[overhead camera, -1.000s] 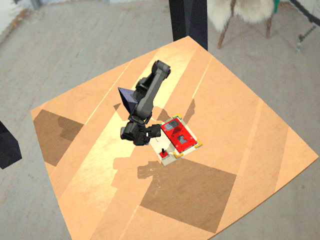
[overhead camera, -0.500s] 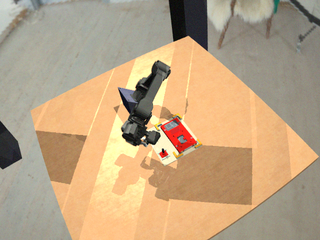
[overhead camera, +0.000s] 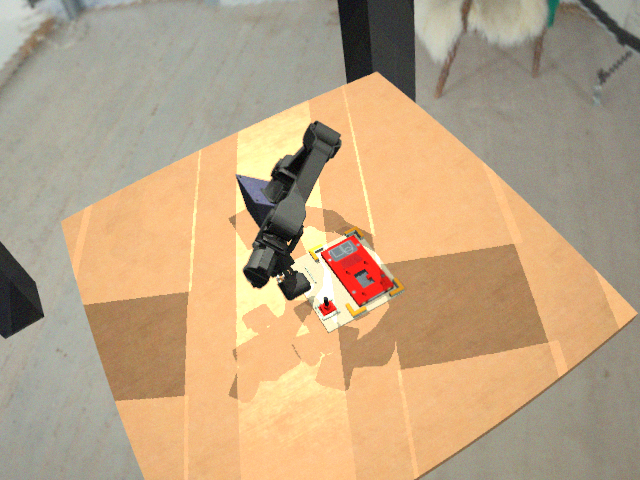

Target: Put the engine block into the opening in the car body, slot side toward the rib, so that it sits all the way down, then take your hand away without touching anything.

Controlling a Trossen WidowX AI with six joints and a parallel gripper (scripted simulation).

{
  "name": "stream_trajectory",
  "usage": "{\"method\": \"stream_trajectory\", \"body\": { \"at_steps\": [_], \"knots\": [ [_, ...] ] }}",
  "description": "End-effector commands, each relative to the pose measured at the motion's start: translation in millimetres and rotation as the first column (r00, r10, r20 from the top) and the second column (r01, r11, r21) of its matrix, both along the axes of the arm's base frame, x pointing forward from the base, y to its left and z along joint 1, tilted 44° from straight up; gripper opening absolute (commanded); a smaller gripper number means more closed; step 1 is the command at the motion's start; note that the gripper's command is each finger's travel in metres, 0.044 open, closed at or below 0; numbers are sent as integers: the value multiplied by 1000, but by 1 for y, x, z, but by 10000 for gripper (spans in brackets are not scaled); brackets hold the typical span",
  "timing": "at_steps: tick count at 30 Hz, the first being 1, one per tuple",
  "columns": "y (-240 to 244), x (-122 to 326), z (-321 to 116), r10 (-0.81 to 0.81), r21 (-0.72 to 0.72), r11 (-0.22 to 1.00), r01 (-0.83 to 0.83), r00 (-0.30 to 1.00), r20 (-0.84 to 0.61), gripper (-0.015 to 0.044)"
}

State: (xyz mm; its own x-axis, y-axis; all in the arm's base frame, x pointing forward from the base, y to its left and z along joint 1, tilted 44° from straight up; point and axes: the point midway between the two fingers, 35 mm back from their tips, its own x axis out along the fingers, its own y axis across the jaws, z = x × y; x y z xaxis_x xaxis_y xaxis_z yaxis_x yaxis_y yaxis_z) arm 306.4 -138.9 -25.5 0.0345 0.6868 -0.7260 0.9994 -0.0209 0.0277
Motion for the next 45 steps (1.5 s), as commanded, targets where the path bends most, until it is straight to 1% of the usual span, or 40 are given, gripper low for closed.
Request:
{"method": "stream_trajectory", "body": {
  "at_steps": [1, 6, 12, 18, 25, 35, 38, 43, 45],
  "knots": [
    [1, -1, -2, -99, 0, 995, 100, 990, -98, 0],
    [1, -1, -3, -221, -14, 975, 224, 951, -215, 0],
    [1, -1, -3, -357, -50, 930, 363, 867, -348, 0],
    [1, -1, -4, -477, -105, 866, 489, 745, -466, 0],
    [2, -1, -6, -589, -191, 770, 609, 563, -580, 0],
    [2, -1, -7, -685, -343, 604, 719, 248, -685, 0],
    [3, 0, -8, -689, -357, 589, 725, 220, -690, 0],
    [9, 0, -14, -698, -399, 544, 738, 134, -703, 0],
    [11, 0, -16, -699, -402, 541, 739, 129, -704, 0]
  ]
}}
